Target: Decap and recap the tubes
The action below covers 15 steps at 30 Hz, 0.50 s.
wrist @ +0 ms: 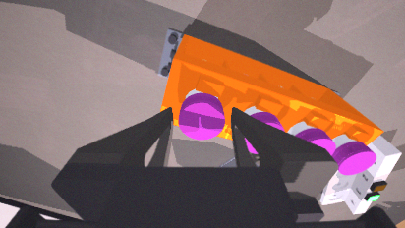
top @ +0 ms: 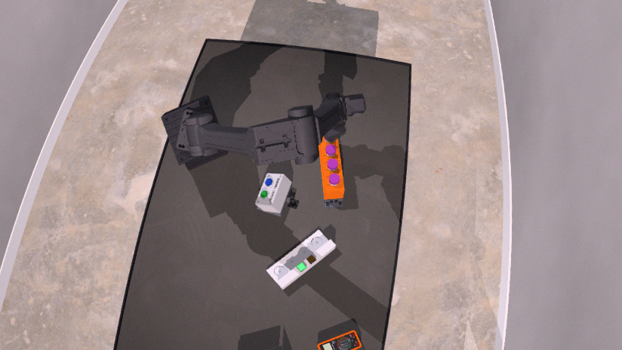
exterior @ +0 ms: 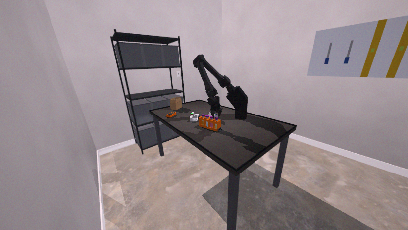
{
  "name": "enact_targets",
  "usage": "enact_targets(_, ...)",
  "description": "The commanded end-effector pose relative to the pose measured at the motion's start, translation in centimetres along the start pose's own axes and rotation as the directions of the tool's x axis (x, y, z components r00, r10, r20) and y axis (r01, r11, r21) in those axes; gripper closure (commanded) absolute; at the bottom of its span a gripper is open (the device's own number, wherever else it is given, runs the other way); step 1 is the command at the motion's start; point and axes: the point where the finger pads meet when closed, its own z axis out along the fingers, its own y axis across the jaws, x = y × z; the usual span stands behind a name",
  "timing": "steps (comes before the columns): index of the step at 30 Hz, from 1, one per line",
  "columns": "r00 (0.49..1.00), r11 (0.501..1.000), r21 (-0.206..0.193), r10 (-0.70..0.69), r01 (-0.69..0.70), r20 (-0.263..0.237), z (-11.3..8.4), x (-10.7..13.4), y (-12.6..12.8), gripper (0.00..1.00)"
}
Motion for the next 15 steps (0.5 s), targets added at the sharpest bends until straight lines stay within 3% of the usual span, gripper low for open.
enact_targets(1,1.000,1.000,-0.006,-0.005,0.004,-0.019,1.35,0.87,0.25,0.51)
enact_targets(14,1.000,1.000,-0.006,-0.003,0.003,-0.019,1.47,0.92,0.27,0.51)
enact_targets(15,1.000,1.000,-0.006,-0.003,0.003,-0.019,1.47,0.92,0.27,1.00)
